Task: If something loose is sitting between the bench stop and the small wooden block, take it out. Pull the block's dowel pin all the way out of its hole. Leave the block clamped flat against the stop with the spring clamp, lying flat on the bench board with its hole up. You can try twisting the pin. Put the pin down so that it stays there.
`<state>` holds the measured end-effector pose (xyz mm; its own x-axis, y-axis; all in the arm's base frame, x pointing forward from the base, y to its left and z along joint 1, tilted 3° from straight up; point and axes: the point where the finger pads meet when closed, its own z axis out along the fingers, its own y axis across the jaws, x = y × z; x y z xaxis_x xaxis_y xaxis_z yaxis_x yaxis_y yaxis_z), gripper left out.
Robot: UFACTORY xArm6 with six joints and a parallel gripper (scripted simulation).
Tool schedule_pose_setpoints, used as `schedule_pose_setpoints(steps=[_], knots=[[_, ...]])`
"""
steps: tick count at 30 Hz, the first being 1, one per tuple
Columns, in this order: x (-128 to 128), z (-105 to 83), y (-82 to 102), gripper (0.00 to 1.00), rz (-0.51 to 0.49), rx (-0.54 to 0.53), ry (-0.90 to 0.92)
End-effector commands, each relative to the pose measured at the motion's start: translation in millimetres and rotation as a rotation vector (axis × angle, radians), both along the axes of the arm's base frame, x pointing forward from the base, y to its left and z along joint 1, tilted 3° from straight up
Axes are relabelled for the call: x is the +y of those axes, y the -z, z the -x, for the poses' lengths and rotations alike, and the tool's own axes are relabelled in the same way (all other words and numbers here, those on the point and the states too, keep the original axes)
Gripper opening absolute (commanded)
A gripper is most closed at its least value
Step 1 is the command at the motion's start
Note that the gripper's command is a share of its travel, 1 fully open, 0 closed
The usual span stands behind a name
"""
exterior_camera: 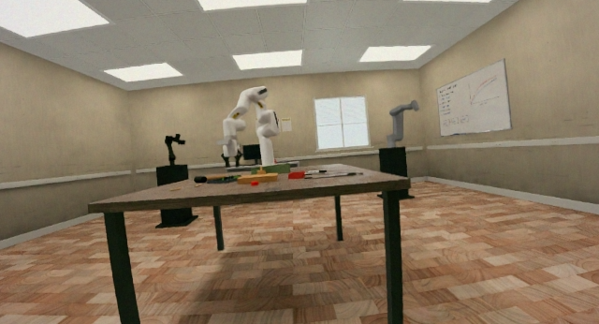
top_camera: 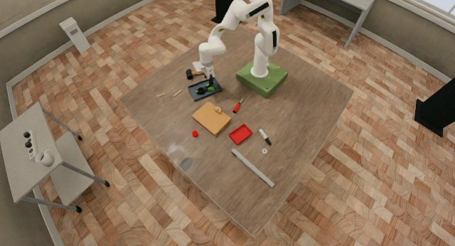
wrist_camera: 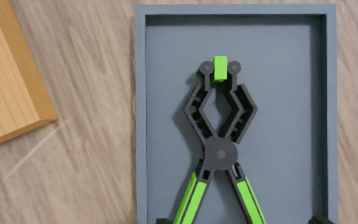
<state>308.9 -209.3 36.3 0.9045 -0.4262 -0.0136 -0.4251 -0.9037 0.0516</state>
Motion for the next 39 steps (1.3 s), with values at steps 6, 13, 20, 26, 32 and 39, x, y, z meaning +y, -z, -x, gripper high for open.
schedule_pose_setpoints(steps=[6, 13, 20, 26, 32, 39], knots=[[-1.3, -1.7, 1.9, 0.77, 0.003, -0.005, 0.000], [-1.4, -1.6, 6.0, 0.77, 0.003, -0.005, 0.000], [-1.8, -1.4, 13.5, 0.77, 0.003, -0.005, 0.000], [-2.1, -1.2, 19.5, 0.77, 0.003, -0.005, 0.000], [-2.3, -1.0, 25.2, 0.77, 0.003, -0.005, 0.000], [-2.6, -0.8, 31.5, 0.77, 0.003, -0.005, 0.000]])
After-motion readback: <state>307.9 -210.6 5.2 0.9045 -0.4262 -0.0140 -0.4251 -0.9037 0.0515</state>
